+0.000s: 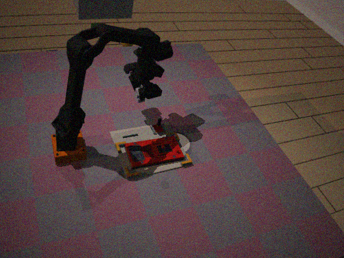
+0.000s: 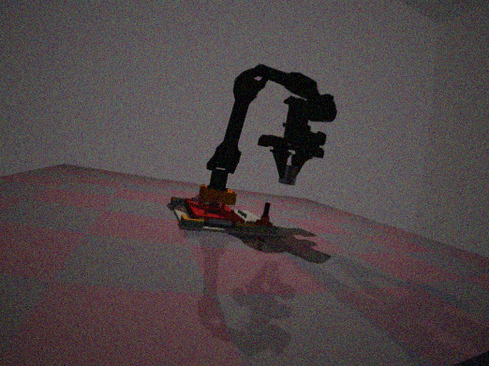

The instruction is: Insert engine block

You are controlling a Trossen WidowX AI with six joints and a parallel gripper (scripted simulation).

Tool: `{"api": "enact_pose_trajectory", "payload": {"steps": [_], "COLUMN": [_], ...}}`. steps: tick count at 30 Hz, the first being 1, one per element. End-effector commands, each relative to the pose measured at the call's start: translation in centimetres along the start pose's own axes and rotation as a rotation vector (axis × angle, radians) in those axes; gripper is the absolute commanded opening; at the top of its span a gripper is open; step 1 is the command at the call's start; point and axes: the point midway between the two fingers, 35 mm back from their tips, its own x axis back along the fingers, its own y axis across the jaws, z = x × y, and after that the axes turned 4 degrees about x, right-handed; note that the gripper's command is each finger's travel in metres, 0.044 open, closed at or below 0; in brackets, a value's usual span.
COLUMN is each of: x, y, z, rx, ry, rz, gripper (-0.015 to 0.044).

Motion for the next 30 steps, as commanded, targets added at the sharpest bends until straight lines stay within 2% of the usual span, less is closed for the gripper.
{"api": "enact_pose_trajectory", "payload": {"steps": [1, 9, 26, 30], "x": [0.0, 0.2, -0.7, -1.1], "y": [0.0, 0.0, 0.2, 0.2], "z": [-0.1, 0.3, 2.0, 2.2], "rx": [-0.003, -0.002, -0.001, -0.003], "ry": [-0.022, -0.121, -0.680, -0.727], "rz": [0.003, 0.010, 0.051, 0.053], "gripper": [0.0000, 0.0000, 0.0000, 0.0000]}}
